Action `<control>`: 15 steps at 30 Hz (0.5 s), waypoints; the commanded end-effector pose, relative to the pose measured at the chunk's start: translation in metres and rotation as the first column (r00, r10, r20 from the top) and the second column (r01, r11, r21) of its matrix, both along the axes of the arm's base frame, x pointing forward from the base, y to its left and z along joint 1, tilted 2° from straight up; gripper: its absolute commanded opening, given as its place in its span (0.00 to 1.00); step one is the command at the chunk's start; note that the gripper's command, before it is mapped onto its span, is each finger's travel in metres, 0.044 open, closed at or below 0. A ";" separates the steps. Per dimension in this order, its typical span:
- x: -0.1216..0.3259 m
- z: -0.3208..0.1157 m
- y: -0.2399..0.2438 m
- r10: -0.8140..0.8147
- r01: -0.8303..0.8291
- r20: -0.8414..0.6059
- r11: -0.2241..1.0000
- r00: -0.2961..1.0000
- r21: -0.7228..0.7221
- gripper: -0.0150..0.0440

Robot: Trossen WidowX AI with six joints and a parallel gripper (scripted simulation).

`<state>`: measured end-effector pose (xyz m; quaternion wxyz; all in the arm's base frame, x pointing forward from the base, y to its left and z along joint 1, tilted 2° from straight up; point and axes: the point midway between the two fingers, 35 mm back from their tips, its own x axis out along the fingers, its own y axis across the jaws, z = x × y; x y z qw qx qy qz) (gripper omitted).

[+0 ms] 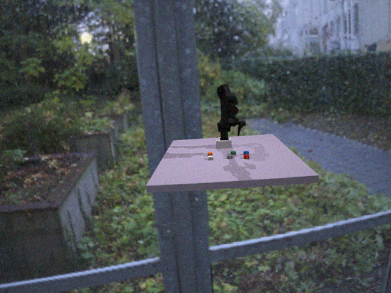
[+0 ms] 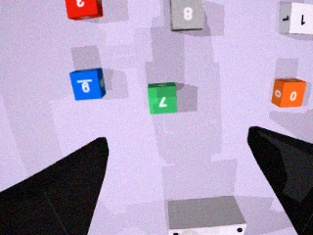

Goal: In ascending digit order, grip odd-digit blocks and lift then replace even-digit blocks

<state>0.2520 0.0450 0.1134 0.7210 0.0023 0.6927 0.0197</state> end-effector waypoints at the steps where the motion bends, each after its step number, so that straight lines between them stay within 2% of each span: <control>1: -0.001 -0.001 0.000 -0.004 0.004 -0.003 1.000 1.000 -0.003 0.93; 8: 0.001 0.000 0.008 -0.004 0.004 -0.003 1.000 1.000 -0.003 0.93; 15: 0.009 0.004 0.097 -0.004 0.004 -0.002 1.000 1.000 0.006 0.93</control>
